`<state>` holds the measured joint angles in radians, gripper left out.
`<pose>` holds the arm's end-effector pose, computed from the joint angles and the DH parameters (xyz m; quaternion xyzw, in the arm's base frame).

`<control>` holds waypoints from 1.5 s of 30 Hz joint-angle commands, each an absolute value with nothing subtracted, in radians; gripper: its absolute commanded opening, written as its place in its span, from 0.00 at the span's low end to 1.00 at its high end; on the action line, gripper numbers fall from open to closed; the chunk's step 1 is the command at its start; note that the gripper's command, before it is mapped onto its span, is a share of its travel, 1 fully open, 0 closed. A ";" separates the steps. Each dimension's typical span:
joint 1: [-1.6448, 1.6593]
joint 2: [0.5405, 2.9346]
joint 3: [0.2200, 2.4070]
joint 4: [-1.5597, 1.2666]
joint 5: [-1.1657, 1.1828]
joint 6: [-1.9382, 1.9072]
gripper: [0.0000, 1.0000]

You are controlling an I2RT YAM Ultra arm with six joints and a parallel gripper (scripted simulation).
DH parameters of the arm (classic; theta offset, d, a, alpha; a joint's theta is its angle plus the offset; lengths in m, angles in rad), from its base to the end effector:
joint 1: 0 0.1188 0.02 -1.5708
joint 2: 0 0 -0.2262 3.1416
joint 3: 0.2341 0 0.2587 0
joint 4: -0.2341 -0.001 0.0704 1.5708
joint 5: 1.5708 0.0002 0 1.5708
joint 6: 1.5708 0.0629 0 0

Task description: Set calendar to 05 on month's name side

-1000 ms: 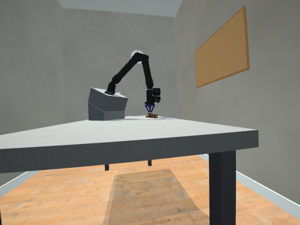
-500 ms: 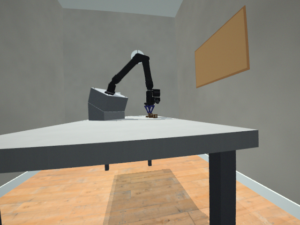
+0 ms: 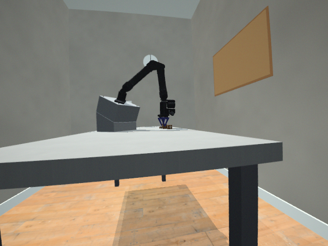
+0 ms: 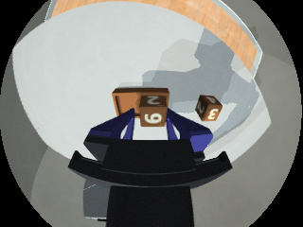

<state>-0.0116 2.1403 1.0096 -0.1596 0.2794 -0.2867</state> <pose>0.3393 -0.0203 -0.0186 -0.1152 0.9739 -0.1569 0.1164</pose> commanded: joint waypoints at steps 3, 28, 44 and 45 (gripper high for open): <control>-0.011 2.137 1.020 -0.137 0.273 -0.292 0.47; -0.011 2.138 1.020 -0.136 0.273 -0.293 0.47; -0.011 2.138 1.020 -0.136 0.273 -0.293 0.27; -0.011 2.138 1.020 -0.136 0.273 -0.293 0.27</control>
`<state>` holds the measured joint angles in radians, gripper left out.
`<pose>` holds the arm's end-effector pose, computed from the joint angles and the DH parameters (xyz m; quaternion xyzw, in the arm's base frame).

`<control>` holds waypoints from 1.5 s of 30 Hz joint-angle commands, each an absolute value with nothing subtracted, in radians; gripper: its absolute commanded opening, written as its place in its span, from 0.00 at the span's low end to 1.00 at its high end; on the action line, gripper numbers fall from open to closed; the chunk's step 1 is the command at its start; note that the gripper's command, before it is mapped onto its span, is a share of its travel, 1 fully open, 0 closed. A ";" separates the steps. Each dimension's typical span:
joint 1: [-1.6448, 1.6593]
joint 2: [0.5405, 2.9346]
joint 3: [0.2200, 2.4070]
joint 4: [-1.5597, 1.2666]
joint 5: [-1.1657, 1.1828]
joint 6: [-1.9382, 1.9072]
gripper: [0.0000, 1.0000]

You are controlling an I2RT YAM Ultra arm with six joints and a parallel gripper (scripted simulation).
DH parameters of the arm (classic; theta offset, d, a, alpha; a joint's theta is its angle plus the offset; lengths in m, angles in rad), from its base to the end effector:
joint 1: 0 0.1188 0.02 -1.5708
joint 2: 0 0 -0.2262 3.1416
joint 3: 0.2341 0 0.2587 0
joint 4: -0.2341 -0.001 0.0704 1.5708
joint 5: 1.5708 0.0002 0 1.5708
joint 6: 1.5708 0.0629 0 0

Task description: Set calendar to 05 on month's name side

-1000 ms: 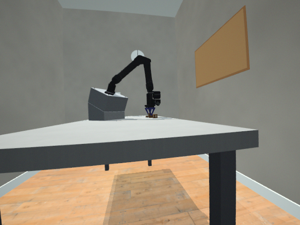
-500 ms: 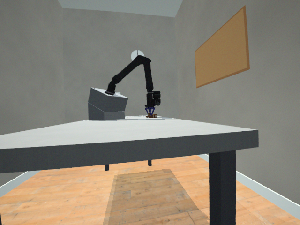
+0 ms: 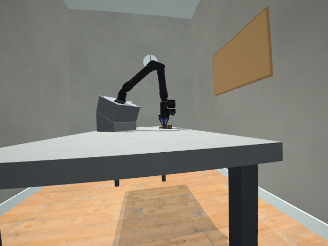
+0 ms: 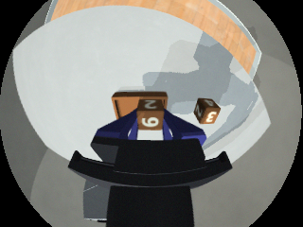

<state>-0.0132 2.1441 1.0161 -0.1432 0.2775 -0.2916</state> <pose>0.3429 -0.0208 -0.0180 -0.1154 0.9727 -0.1576 0.1253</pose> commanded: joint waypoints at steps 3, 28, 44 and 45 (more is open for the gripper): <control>-0.011 2.138 1.020 -0.136 0.273 -0.293 0.27; -0.011 2.138 1.020 -0.136 0.273 -0.293 0.27; 0.041 1.925 0.993 -0.335 0.288 -0.241 0.27; 0.047 1.902 0.994 -0.361 0.290 -0.235 0.27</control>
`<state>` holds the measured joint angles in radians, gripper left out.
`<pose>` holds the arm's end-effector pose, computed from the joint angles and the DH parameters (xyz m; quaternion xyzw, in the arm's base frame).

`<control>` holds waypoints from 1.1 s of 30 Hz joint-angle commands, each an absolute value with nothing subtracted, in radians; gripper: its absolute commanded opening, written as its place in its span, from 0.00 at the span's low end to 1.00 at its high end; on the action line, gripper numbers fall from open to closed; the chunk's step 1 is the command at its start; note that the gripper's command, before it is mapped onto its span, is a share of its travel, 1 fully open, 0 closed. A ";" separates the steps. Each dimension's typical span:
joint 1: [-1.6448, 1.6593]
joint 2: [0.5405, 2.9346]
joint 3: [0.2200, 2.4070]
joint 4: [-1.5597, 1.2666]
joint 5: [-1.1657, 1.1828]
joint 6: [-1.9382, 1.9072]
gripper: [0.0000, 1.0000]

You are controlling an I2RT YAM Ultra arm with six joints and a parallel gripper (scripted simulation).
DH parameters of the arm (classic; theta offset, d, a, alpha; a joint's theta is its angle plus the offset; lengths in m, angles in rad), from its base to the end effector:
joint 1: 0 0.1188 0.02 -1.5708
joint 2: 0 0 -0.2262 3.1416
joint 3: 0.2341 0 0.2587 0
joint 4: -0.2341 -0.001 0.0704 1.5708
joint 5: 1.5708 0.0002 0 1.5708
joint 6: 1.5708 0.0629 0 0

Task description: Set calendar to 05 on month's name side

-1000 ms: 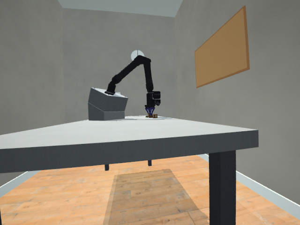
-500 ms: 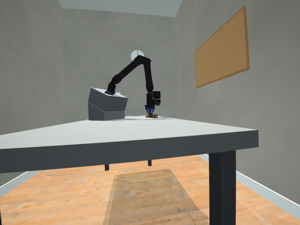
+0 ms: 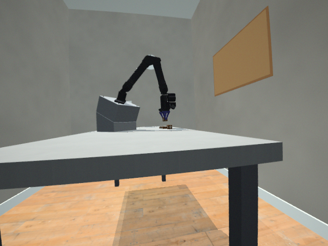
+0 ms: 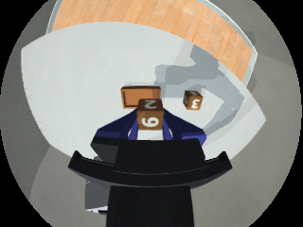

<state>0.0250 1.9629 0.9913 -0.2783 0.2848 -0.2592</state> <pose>0.3393 -0.0082 0.0297 -0.1159 0.9705 -0.1576 0.1407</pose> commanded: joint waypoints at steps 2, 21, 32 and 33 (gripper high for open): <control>0.059 1.862 0.998 -0.408 0.293 -0.223 0.27; 0.079 1.815 1.006 -0.470 0.299 -0.224 0.27; 0.186 1.864 1.004 -0.456 0.322 -0.559 0.27; 0.193 1.867 1.003 -0.455 0.324 -0.582 0.27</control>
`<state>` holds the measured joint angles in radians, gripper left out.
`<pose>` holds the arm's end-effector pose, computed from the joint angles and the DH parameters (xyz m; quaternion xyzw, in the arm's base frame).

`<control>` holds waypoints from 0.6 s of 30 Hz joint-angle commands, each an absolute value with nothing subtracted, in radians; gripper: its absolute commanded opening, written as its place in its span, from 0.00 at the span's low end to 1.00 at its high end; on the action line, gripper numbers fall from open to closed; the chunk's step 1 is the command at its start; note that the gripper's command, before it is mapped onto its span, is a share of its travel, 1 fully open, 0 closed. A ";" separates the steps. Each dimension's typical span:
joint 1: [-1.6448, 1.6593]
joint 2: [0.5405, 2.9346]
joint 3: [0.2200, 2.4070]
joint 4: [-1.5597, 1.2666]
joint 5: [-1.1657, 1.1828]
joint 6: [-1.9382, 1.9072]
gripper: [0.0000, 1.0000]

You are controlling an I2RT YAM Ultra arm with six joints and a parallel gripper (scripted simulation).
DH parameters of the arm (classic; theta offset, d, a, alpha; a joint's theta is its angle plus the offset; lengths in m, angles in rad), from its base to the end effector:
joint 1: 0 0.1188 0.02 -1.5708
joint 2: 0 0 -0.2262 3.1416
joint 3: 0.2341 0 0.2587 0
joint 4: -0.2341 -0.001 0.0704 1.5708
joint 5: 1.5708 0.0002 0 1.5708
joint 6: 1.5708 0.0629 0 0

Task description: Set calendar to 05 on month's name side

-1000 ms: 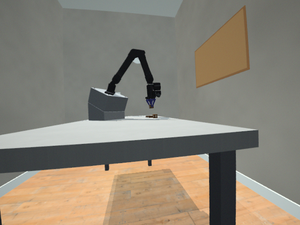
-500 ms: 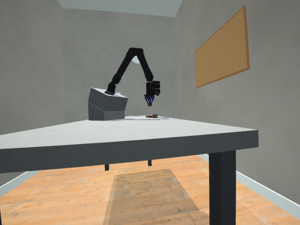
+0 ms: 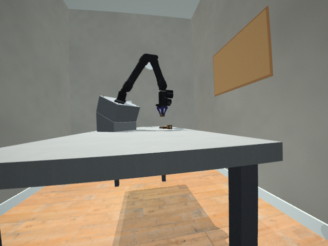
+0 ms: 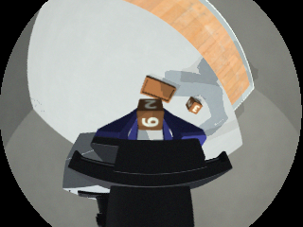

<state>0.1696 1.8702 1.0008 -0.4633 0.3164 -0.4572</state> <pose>0.3239 0.0366 0.0549 -0.2845 0.9385 -0.1716 0.0937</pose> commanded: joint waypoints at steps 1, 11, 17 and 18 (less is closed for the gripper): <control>0.205 1.872 1.003 -0.454 0.326 -0.618 0.27; 0.290 1.911 1.001 -0.443 0.345 -0.884 0.27; 0.345 1.936 1.000 -0.435 0.357 -1.058 0.27; 0.355 1.940 0.999 -0.434 0.359 -1.088 0.27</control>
